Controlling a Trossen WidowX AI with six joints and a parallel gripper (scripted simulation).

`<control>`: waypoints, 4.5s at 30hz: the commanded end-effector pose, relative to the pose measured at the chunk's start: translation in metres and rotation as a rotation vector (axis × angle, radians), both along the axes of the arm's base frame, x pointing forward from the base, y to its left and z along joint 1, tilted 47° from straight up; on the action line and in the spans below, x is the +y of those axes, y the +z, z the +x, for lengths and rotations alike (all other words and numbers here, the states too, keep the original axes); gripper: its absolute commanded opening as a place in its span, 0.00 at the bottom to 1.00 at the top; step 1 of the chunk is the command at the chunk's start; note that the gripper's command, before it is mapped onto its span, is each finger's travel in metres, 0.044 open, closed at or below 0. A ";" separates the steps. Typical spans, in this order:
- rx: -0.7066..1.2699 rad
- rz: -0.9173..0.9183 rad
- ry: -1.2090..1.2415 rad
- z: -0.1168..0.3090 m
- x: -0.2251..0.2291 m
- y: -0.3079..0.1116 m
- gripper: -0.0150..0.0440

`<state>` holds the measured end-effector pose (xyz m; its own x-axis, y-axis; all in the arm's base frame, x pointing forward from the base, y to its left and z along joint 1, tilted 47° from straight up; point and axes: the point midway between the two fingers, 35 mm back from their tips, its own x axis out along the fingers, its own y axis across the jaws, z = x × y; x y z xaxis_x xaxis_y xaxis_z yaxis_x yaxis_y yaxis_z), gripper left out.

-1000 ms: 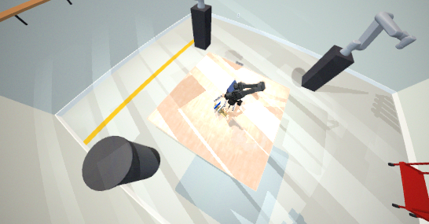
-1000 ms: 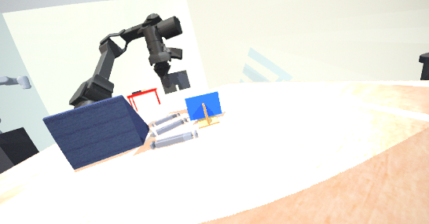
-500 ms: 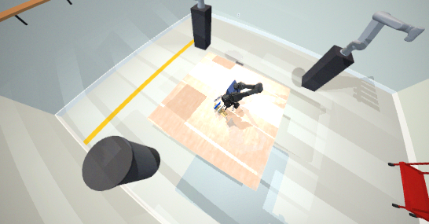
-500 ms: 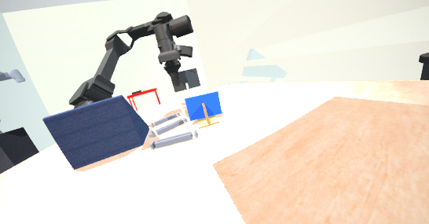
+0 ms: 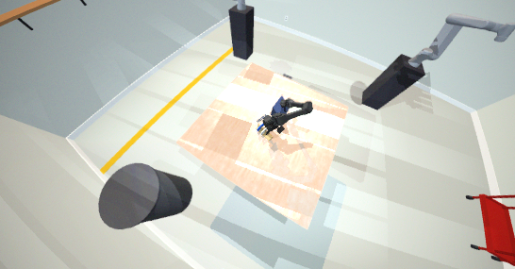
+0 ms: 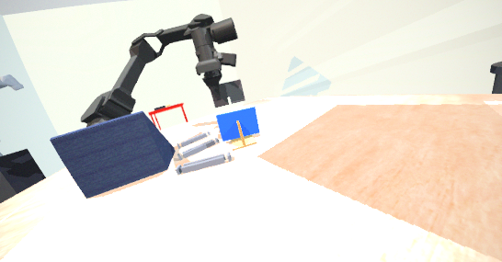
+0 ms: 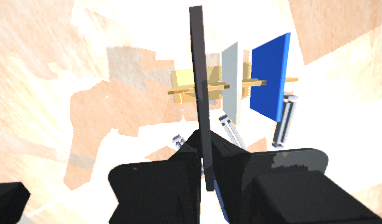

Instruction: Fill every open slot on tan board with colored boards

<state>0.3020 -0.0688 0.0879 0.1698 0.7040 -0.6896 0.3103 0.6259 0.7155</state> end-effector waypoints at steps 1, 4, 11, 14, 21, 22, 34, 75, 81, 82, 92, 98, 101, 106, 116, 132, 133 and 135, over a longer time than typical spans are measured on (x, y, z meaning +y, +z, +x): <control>0.002 0.006 -0.007 0.005 0.004 -0.005 0.25; 0.001 0.007 -0.007 0.006 0.009 -0.009 0.25; 0.001 0.007 -0.007 0.007 0.013 -0.013 0.25; 0.001 0.007 -0.007 0.007 0.013 -0.013 0.25; 0.001 0.007 -0.007 0.008 0.016 -0.016 0.25; 0.001 0.007 -0.007 0.008 0.017 -0.017 0.25; 0.001 0.008 -0.007 0.009 0.023 -0.022 0.25; 0.000 0.009 -0.007 0.014 0.043 -0.041 0.25; 0.000 0.009 -0.007 0.015 0.046 -0.044 0.25; 0.000 0.009 -0.007 0.015 0.046 -0.045 0.25; 0.000 0.009 -0.007 0.017 0.051 -0.050 0.25; 0.000 0.010 -0.007 0.017 0.055 -0.053 0.25; 0.000 0.010 -0.007 0.018 0.056 -0.055 0.25; -0.001 0.004 -0.003 0.018 0.056 -0.054 0.25; -0.001 0.004 -0.003 0.018 0.056 -0.054 0.48; 0.002 0.004 -0.007 0.006 0.005 -0.008 0.54; 0.002 0.006 -0.007 0.004 0.000 -0.002 0.54; 0.002 0.006 -0.007 0.003 -0.002 0.000 0.54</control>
<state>0.3113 -0.0567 0.0727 0.1763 0.7081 -0.6837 0.3182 0.6163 0.7203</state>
